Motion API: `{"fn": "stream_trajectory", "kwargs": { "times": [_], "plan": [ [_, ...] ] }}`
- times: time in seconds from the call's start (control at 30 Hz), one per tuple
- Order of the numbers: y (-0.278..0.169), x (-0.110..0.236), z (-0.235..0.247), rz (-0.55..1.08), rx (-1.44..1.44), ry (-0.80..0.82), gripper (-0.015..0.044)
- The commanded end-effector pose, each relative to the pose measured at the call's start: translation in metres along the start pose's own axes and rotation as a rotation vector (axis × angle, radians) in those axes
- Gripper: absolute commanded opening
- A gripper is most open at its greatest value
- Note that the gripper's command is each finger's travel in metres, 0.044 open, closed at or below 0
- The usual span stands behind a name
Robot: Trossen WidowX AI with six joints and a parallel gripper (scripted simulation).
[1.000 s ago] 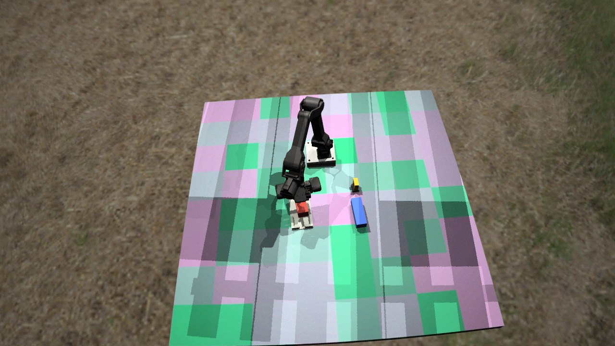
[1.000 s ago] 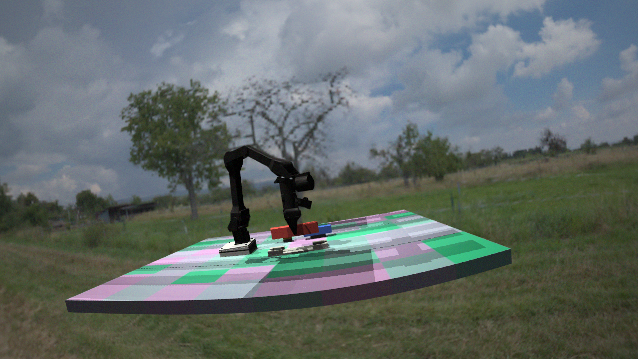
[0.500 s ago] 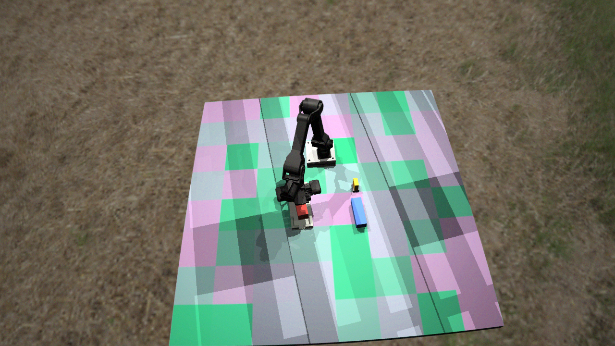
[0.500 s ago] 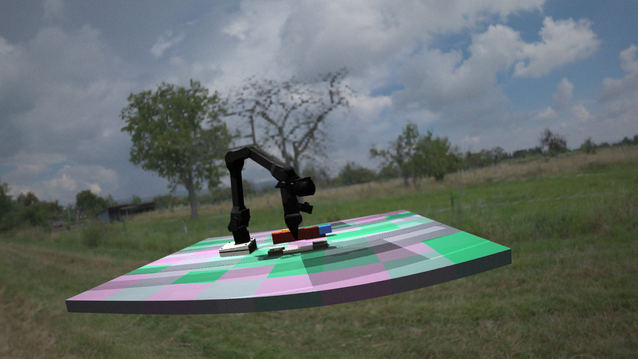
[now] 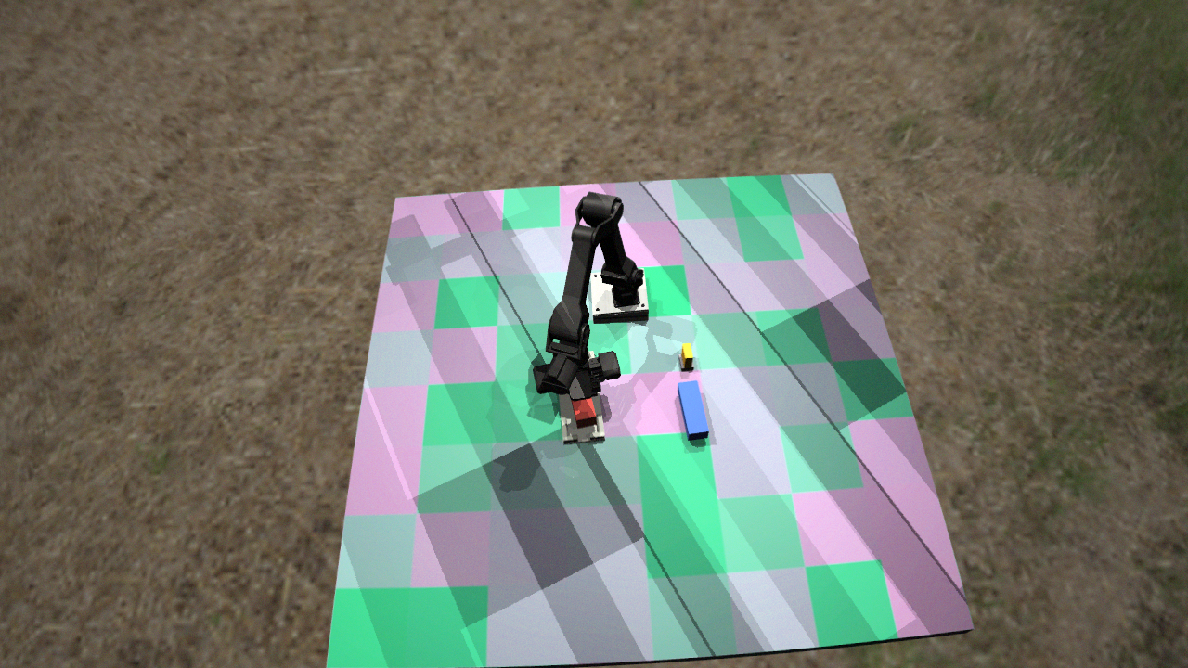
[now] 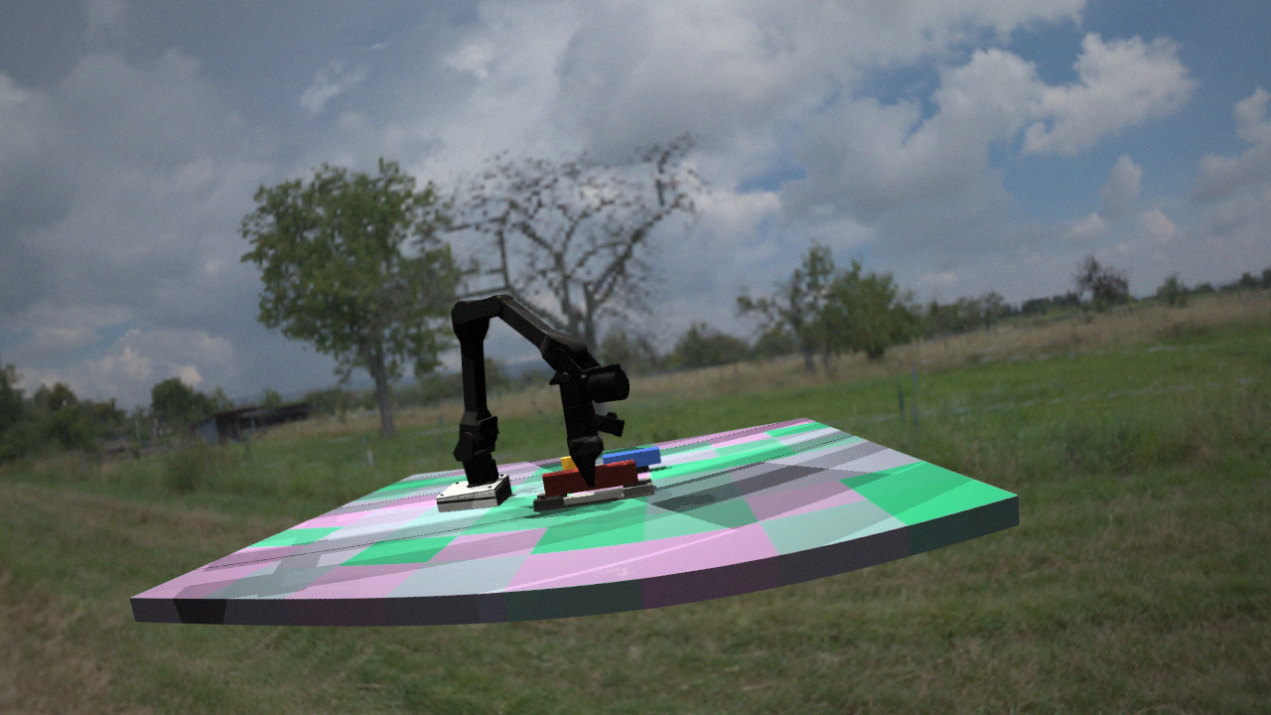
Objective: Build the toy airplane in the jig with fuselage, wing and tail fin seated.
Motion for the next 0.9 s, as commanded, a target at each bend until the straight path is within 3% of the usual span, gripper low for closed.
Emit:
{"fn": "stream_trajectory", "kwargs": {
  "times": [0.0,0.13,0.3,0.83,0.87],
  "plan": [
    [0.0001,0.0005,-0.0001,-0.001,0.0,0.0,0.0175],
    [0.0001,0.0005,-0.0001,-0.001,0.0,0.0,0.0148],
    [0.0001,0.0005,-0.0001,-0.001,0.0,0.0,0.0017],
    [0.0001,0.0005,-0.0001,-0.001,0.0,0.0,0.0437],
    [0.0001,0.0005,-0.0001,-0.001,0.0,0.0,0.044]
  ]
}}
Point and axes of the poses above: the point midway between the two fingers, 35 mm back from their tips, its own x axis back along the fingers, its own z axis across the jaws, y = z × x, the point moved 8 cm from there along x, back along the fingers, and after that the axes turned 12 degrees about -x, right-handed, at the moved point
